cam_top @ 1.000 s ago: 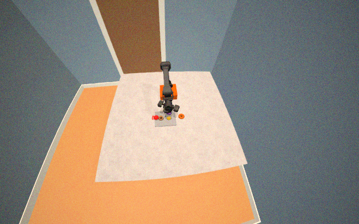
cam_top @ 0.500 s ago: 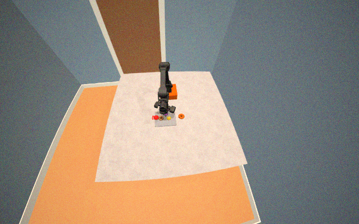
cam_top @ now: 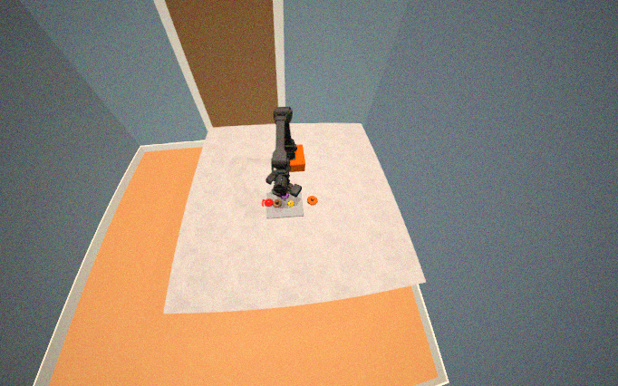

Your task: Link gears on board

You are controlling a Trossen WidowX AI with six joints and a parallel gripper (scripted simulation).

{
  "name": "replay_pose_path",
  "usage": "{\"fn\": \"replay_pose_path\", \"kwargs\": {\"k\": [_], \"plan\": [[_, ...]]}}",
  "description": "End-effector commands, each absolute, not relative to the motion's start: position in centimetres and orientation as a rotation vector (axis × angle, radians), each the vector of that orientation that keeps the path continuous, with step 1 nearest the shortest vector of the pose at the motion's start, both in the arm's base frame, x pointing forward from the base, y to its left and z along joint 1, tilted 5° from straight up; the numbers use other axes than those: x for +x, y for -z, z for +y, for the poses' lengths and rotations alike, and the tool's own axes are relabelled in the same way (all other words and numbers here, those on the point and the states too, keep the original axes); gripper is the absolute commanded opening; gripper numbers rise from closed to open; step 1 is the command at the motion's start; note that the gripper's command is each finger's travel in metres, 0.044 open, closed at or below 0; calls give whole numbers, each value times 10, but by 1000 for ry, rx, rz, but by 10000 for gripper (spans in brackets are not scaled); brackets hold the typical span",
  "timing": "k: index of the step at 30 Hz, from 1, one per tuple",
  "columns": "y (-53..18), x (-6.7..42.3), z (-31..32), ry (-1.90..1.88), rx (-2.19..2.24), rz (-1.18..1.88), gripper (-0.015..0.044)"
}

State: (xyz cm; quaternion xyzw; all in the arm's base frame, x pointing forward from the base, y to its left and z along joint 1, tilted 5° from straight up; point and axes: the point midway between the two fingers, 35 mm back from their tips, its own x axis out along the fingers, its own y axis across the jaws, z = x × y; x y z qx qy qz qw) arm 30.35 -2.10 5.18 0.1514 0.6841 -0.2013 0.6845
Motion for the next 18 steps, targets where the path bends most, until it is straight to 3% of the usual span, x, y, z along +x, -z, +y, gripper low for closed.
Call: {"fn": "replay_pose_path", "kwargs": {"k": [1,18], "plan": [[-52,303,-22,529,409,1514,0],[-53,303,-22,903,785,1376,0]]}}
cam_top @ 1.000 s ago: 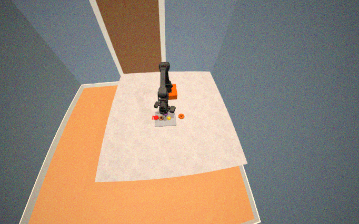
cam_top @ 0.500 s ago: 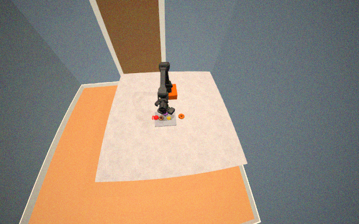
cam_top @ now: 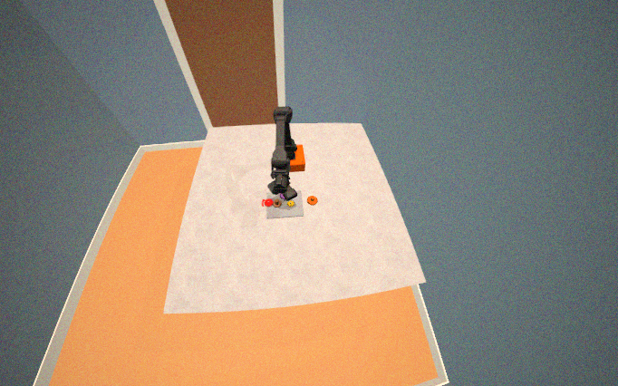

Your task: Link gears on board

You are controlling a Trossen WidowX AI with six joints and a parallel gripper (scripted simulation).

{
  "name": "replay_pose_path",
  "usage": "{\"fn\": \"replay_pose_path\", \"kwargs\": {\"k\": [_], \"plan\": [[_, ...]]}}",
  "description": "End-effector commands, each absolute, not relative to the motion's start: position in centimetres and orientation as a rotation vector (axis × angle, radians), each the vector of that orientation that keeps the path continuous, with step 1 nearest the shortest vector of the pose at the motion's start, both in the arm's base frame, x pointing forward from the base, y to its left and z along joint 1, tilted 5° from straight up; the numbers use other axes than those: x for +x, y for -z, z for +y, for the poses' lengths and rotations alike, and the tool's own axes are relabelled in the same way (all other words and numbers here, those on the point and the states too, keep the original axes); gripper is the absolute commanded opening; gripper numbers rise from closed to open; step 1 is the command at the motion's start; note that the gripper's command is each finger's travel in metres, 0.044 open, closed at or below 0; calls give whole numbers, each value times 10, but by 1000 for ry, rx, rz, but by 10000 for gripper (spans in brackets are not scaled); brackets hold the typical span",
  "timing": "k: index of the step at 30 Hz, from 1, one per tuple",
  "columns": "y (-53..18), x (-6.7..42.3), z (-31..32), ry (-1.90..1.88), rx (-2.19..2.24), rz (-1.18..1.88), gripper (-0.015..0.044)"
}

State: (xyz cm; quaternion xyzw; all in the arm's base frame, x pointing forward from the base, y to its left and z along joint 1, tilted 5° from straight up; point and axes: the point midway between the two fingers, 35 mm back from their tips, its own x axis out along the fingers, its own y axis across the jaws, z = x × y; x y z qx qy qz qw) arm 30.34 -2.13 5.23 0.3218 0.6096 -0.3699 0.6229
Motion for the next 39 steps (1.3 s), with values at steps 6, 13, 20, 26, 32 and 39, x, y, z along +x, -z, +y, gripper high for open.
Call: {"fn": "replay_pose_path", "kwargs": {"k": [6,13,20,26,32,39], "plan": [[-53,303,-22,917,799,1369,0],[-50,303,-22,890,772,1382,0],[-40,303,-23,810,691,1418,0],[-31,303,-24,793,674,1425,0],[-22,303,-25,841,721,1405,0],[-11,302,-25,948,831,1354,0]]}}
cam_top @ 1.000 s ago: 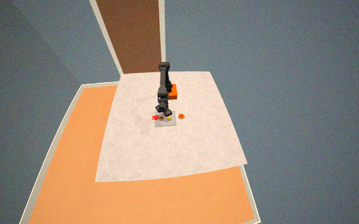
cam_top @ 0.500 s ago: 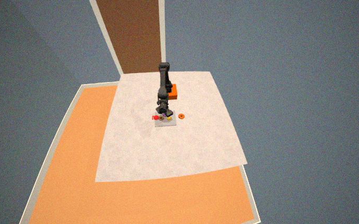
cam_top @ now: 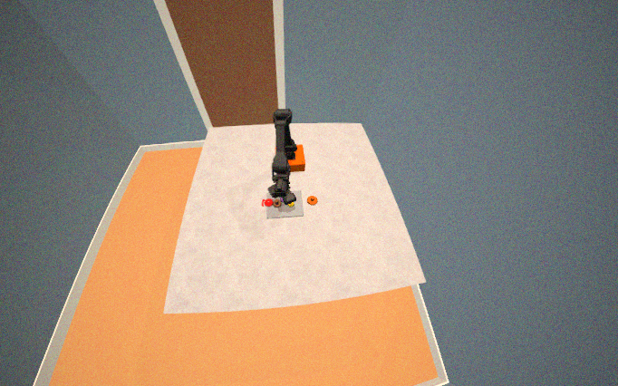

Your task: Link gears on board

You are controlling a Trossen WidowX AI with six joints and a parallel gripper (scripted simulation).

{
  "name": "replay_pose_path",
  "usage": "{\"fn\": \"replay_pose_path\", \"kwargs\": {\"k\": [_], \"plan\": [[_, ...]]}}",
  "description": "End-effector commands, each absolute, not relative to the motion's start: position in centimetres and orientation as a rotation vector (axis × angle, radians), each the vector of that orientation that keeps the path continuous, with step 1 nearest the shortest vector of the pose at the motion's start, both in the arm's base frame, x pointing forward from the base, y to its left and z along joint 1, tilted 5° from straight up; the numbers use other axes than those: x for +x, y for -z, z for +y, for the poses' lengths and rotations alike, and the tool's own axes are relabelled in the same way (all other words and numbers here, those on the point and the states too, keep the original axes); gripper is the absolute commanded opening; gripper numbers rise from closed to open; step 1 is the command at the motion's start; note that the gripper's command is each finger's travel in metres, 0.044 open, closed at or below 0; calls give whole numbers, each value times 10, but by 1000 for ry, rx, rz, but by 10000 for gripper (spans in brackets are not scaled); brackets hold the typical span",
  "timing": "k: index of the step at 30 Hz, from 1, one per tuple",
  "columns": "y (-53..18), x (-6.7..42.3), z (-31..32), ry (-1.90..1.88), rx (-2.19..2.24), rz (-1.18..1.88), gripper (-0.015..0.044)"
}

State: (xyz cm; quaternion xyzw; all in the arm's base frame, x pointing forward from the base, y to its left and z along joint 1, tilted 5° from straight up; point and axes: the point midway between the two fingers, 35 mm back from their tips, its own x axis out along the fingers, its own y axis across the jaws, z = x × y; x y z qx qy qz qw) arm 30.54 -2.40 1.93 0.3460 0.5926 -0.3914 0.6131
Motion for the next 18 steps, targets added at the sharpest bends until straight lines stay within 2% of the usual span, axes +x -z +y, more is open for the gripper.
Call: {"fn": "replay_pose_path", "kwargs": {"k": [1,18], "plan": [[-10,302,-25,964,846,1346,0],[-19,303,-24,985,867,1335,0]]}}
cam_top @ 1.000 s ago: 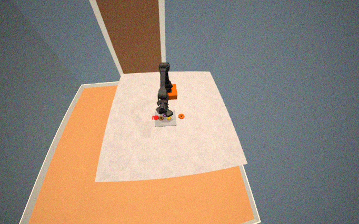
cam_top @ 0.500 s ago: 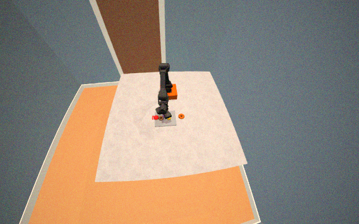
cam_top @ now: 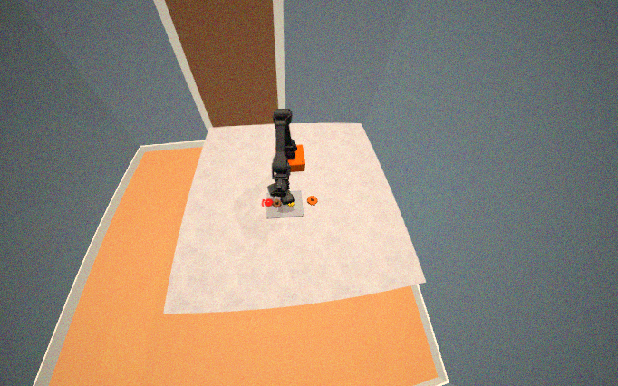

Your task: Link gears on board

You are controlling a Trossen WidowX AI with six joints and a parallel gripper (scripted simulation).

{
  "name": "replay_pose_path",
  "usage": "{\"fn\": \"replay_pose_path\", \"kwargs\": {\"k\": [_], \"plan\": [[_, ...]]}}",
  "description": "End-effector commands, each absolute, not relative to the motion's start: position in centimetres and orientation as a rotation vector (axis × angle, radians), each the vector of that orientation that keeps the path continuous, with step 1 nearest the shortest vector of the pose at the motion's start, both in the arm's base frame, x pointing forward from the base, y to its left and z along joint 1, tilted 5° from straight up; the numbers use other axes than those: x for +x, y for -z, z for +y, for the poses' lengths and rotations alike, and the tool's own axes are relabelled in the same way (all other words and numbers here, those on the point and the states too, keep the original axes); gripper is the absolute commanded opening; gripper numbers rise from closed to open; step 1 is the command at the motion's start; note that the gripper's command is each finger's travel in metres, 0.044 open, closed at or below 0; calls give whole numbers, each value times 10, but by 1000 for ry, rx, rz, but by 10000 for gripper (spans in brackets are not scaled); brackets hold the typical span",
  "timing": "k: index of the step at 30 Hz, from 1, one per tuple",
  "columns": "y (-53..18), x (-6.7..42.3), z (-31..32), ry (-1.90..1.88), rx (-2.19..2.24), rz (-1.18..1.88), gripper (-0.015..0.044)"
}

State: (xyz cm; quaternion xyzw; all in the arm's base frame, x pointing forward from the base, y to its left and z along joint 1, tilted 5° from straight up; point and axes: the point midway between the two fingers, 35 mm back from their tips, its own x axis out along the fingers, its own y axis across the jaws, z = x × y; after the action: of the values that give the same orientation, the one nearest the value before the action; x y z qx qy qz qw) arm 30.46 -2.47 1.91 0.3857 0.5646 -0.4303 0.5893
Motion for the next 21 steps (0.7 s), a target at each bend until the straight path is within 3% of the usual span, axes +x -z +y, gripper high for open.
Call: {"fn": "replay_pose_path", "kwargs": {"k": [1,21], "plan": [[-19,303,-24,969,851,1344,0],[-8,303,-26,797,678,1423,0]]}}
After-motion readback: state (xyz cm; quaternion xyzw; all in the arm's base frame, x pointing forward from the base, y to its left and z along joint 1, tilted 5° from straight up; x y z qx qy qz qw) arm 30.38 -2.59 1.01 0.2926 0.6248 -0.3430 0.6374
